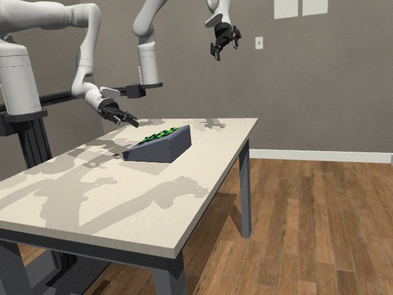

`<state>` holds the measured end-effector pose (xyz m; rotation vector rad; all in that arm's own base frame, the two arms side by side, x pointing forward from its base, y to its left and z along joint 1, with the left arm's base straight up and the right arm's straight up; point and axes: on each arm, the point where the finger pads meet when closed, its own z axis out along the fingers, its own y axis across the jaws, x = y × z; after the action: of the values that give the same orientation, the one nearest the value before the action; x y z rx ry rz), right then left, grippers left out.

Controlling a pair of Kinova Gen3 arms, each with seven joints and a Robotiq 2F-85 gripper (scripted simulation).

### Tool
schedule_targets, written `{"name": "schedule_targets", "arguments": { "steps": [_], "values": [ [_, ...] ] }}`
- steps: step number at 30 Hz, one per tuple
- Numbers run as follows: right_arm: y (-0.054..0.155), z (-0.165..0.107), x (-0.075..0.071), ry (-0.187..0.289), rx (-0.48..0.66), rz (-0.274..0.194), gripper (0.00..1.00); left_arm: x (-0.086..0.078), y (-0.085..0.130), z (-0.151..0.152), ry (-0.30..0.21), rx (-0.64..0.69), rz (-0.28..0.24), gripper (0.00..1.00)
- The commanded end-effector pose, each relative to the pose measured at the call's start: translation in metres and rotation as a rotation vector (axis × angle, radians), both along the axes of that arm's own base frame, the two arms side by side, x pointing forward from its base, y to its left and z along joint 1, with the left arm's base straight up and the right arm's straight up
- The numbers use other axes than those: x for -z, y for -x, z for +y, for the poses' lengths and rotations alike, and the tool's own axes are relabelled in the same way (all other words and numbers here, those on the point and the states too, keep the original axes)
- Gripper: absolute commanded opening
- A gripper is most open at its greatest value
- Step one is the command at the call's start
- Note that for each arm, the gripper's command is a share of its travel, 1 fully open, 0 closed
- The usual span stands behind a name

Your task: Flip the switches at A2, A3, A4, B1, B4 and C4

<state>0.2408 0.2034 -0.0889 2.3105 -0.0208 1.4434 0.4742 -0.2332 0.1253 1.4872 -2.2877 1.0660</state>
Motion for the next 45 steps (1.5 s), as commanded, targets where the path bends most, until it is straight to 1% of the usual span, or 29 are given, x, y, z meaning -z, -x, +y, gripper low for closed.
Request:
{"name": "schedule_targets", "arguments": {
  "steps": [1,20,26,29,32,34,37,40,45],
  "values": [
    [0.0,0.0,0.0,-0.001,0.0,-0.001,1.0,-0.001,0.0,0.0,0.0,0.0,-0.002,1.0],
    [0.0,0.0,0.0,-0.001,0.0,-0.001,1.0,-0.001,-0.001,0.0,0.0,0.0,-0.002,1.0],
    [0.0,0.0,0.0,-0.001,0.0,-0.001,1.0,-0.002,-0.006,0.014,-0.008,-0.005,-0.013,1.0],
    [0.0,0.0,0.0,-0.001,0.0,-0.001,1.0,-0.004,-0.012,0.032,-0.02,-0.011,-0.026,1.0],
    [0.0,0.0,0.0,-0.001,0.0,-0.001,1.0,-0.006,-0.019,0.059,-0.038,-0.019,-0.043,1.0],
    [0.0,0.0,0.0,-0.001,0.0,-0.001,1.0,-0.006,-0.019,0.059,-0.038,-0.019,-0.043,1.0],
    [0.0,0.0,0.0,-0.001,0.0,-0.001,1.0,-0.009,-0.026,0.096,-0.064,-0.031,-0.064,1.0],
    [0.0,0.0,0.0,-0.001,0.0,-0.001,1.0,-0.012,-0.031,0.143,-0.101,-0.047,-0.085,1.0],
    [0.0,0.0,0.0,-0.001,0.0,-0.001,1.0,-0.015,-0.032,0.186,-0.137,-0.061,-0.1,1.0]
  ]
}}
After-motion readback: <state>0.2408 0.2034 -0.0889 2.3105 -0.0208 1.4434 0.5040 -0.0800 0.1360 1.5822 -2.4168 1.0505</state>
